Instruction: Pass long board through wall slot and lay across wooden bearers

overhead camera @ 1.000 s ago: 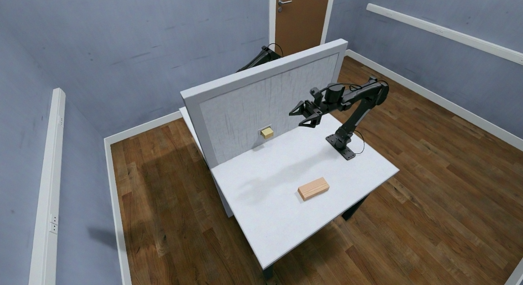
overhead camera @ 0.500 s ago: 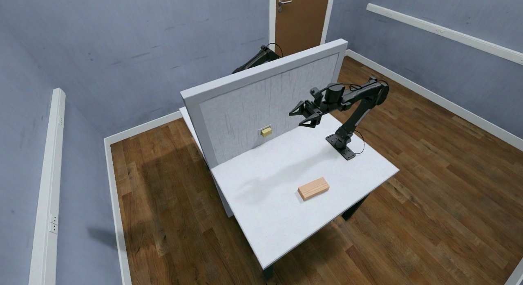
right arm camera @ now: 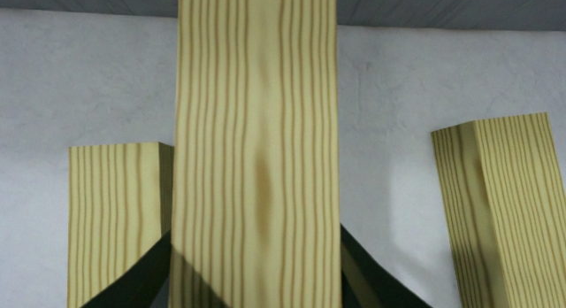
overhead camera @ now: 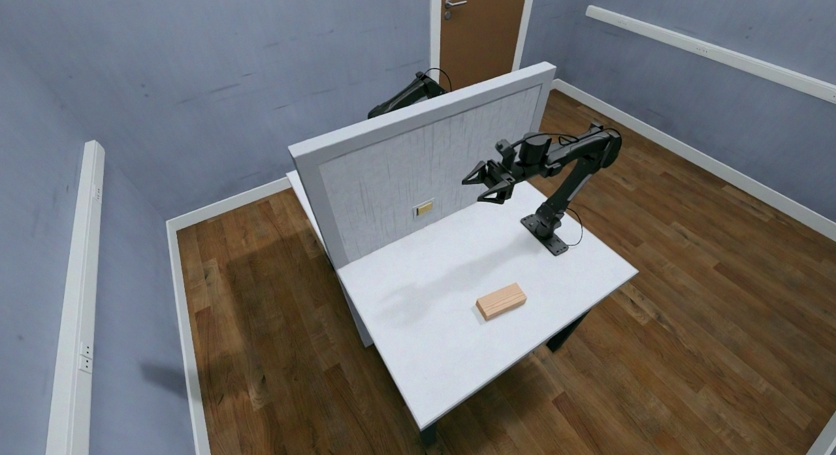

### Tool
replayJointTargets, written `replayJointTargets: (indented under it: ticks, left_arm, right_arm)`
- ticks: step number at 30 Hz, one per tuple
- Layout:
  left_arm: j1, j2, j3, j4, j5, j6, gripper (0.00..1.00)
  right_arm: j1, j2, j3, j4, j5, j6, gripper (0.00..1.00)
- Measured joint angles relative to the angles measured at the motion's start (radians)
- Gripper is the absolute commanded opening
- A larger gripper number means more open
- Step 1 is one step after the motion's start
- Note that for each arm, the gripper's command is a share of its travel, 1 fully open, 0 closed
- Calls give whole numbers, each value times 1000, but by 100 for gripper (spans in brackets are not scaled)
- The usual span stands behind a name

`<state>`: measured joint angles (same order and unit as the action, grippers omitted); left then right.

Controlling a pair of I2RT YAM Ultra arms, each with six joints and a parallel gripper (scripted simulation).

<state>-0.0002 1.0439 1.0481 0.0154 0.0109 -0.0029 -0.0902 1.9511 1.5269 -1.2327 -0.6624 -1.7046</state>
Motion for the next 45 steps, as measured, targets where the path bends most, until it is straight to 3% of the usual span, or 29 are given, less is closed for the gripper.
replayJointTargets:
  ticks: [25,45]
  left_arm:
    - [0,0,0,0,0,0,73]
    - [0,0,0,0,0,0,73]
  right_arm:
    - [-113,34,60,-90,24,-117,0]
    - [-129,47,84,-121,34,-153,0]
